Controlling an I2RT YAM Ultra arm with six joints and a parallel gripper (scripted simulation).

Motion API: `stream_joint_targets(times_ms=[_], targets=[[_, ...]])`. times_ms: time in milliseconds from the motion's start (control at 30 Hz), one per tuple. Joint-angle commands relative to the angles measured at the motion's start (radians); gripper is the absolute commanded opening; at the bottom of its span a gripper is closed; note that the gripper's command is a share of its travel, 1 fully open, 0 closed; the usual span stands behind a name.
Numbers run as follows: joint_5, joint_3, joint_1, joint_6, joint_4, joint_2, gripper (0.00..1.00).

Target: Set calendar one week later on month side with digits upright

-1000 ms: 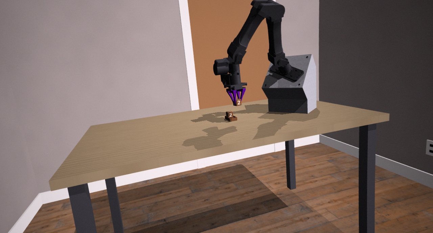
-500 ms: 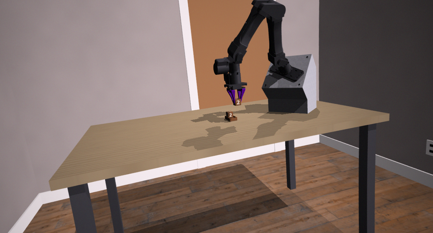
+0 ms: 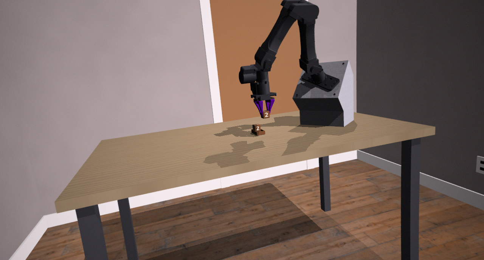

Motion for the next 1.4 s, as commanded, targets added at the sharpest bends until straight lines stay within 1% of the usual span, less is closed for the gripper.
stream_joint_targets(times_ms=[0, 233, 300, 567, 767, 1000, 1367], targets=[[0.017, -0.002, 0.005, 0.013, 0.026, 0.008, 0.27], [0.049, -0.023, 0.057, 0.059, 0.159, 0.1, 0.27], [0.049, -0.023, 0.057, 0.059, 0.159, 0.1, 0.27], [0.086, -0.029, 0.116, 0.109, 0.322, 0.237, 0.27], [0.101, -0.023, 0.14, 0.129, 0.392, 0.305, 0.27], [0.105, -0.021, 0.146, 0.134, 0.409, 0.322, 0.27], [0.105, -0.021, 0.146, 0.134, 0.409, 0.323, 0.27]])
